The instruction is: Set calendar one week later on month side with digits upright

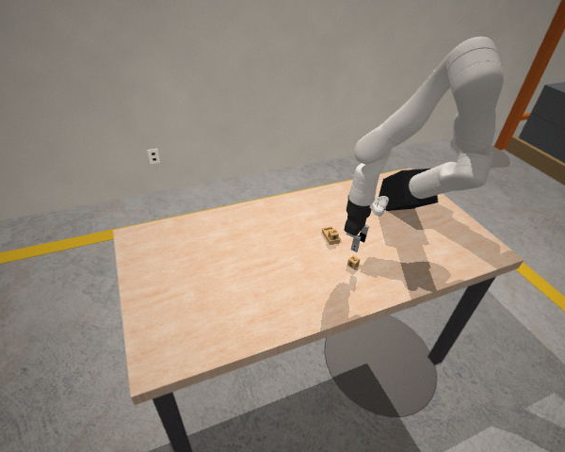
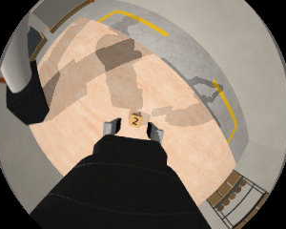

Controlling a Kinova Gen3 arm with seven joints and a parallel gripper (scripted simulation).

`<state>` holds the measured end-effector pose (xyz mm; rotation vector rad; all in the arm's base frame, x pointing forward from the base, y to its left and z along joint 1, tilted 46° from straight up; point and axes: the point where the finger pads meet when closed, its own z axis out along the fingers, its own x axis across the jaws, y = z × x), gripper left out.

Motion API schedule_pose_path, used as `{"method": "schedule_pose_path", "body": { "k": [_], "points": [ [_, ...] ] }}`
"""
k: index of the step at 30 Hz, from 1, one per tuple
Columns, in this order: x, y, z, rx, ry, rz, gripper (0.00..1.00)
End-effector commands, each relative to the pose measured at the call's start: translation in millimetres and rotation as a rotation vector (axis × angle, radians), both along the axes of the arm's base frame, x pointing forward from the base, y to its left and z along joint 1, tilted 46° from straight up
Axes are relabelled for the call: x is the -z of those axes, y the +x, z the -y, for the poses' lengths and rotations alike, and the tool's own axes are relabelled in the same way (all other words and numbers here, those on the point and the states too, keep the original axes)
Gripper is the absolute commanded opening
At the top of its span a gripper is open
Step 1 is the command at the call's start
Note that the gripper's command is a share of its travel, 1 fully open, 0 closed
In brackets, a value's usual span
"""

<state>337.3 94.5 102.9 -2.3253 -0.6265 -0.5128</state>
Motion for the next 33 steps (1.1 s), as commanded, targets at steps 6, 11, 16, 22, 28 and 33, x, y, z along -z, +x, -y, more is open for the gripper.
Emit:
{"method": "schedule_pose_path", "body": {
  "k": [6, 11, 16, 22, 28, 33],
  "points": [
    [-0.3, 0.2, -3.0, 0.098, 0.033, -0.101, 1.00],
    [-0.2, 0.7, -2.8, 0.111, 0.036, -0.113, 1.00],
    [-0.2, 0.8, -2.7, 0.114, 0.037, -0.116, 0.87],
    [-0.2, 0.8, -2.7, 0.114, 0.037, -0.116, 0.87],
    [-0.2, 0.8, -2.7, 0.114, 0.037, -0.116, 0.87],
    [-0.2, 0.8, -2.7, 0.114, 0.037, -0.116, 0.87]
  ]
}}
